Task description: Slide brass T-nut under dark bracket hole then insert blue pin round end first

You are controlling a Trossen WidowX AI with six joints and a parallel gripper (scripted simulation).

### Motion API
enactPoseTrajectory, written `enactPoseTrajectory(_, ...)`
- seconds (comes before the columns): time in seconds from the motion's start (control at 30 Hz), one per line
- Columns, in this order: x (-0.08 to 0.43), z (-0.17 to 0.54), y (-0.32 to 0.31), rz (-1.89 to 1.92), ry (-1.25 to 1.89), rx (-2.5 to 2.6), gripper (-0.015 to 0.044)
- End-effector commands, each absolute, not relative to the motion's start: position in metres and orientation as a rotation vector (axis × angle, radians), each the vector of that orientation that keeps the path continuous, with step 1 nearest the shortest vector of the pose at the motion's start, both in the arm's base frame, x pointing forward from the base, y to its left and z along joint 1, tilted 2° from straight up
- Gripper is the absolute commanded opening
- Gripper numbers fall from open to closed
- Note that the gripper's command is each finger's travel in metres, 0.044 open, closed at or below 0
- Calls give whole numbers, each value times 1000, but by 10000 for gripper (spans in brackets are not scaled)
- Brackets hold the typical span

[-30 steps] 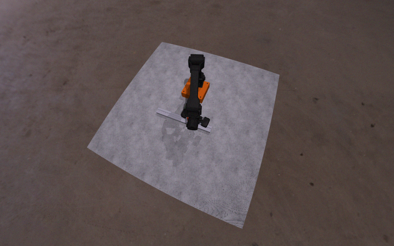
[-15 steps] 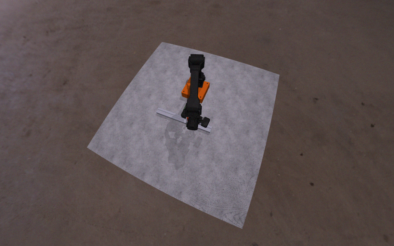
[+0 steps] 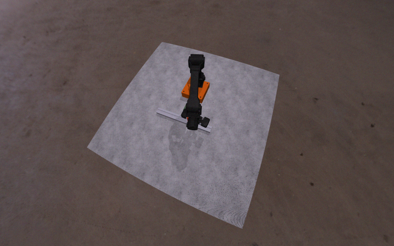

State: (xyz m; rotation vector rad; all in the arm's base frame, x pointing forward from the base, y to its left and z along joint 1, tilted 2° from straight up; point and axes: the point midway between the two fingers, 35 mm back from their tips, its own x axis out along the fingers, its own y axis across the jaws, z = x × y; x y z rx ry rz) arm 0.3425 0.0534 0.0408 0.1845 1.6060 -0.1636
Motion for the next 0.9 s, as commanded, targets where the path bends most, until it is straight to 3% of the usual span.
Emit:
enactPoseTrajectory(0.0, 341, 35, 54, -160, 1613, 187, -150)
enactPoseTrajectory(0.87, 340, 17, 53, -161, 1612, 188, -150)
